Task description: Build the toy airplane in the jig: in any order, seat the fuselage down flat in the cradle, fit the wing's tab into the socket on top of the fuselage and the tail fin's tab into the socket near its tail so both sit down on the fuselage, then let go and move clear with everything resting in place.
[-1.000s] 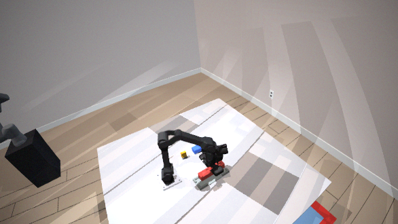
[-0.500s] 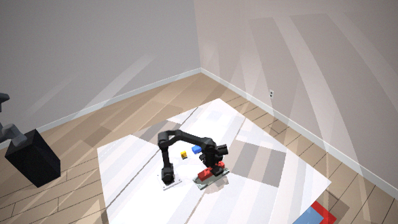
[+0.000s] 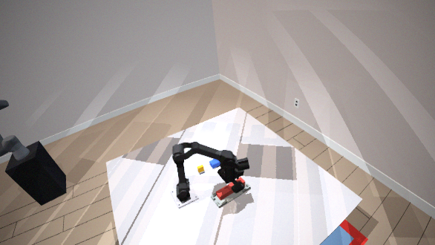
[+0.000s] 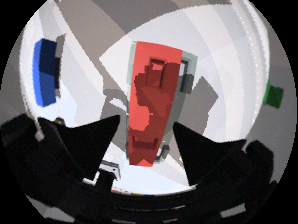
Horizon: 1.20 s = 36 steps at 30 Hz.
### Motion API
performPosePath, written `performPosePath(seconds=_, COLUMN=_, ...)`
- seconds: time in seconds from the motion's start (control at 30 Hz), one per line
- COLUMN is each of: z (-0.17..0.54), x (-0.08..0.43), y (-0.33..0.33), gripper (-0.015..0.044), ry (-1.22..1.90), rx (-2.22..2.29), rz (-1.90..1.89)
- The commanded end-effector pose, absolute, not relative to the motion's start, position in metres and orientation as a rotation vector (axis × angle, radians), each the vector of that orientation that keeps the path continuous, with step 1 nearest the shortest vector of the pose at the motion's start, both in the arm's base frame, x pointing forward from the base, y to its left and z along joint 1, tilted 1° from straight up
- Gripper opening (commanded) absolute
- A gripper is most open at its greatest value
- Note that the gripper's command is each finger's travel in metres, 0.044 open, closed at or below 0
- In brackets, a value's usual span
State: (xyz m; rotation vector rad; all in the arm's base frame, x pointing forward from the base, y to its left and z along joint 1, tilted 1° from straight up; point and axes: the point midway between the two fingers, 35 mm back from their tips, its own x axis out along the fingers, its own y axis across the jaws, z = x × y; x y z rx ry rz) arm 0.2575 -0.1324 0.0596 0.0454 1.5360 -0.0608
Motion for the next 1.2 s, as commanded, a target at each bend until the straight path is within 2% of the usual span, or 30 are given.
performPosePath(seconds=0.0, z=0.06, x=0.258, y=-0.132, gripper=0.044, ry=1.536, rx=0.045, rz=-0.061)
performPosePath(seconds=0.23, z=0.062, x=0.258, y=-0.133, gripper=0.044, ry=1.535, rx=0.045, rz=-0.061)
performPosePath(seconds=0.5, z=0.163, x=0.254, y=-0.132, gripper=0.044, ry=1.533, rx=0.046, rz=-0.057)
performPosePath(seconds=0.9, z=0.163, x=0.259, y=-0.134, gripper=0.044, ry=1.531, rx=0.093, rz=-0.102)
performPosePath(seconds=1.17, z=0.157, x=0.315, y=-0.042, gripper=0.044, ry=1.528, rx=0.099, rz=-0.096)
